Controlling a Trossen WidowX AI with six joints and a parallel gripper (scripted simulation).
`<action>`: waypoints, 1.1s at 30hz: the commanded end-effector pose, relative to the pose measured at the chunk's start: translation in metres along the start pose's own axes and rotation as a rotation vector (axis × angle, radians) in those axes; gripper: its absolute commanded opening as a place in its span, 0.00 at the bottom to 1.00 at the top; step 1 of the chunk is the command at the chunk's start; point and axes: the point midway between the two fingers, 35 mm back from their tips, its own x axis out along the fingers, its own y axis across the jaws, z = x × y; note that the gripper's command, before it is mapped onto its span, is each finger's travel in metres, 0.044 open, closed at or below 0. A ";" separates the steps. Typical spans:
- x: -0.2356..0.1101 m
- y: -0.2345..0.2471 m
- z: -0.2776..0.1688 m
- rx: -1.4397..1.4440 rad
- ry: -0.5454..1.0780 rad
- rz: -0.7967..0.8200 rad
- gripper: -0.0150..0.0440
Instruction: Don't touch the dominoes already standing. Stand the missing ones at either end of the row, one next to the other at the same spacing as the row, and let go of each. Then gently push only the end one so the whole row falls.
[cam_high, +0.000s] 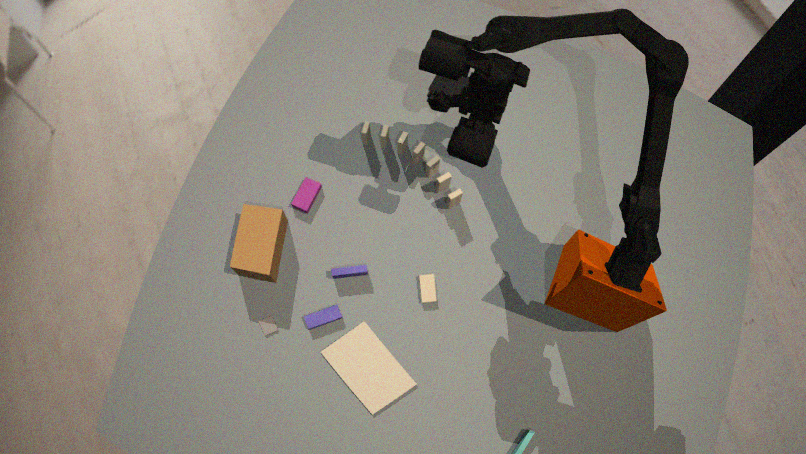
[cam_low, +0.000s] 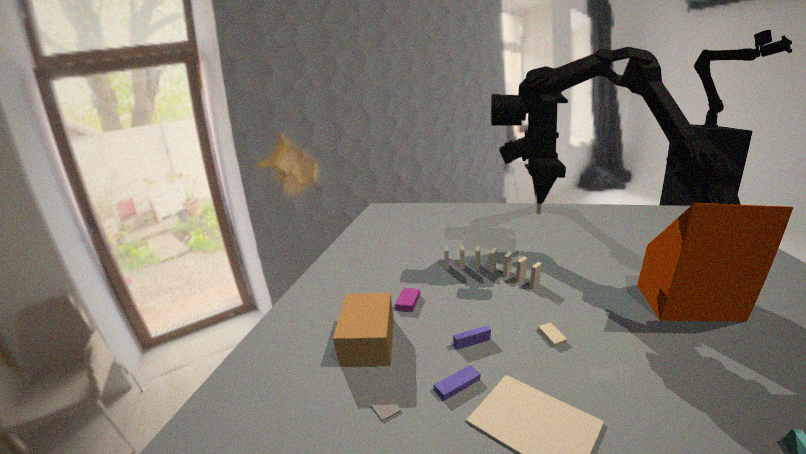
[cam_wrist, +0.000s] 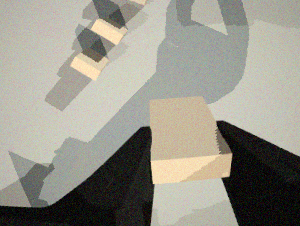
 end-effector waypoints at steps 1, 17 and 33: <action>0.002 0.055 -0.011 0.368 0.011 0.005 0.44; 0.003 0.091 -0.024 0.661 0.009 -0.006 0.44; 0.066 0.095 -0.017 0.660 0.012 0.006 0.44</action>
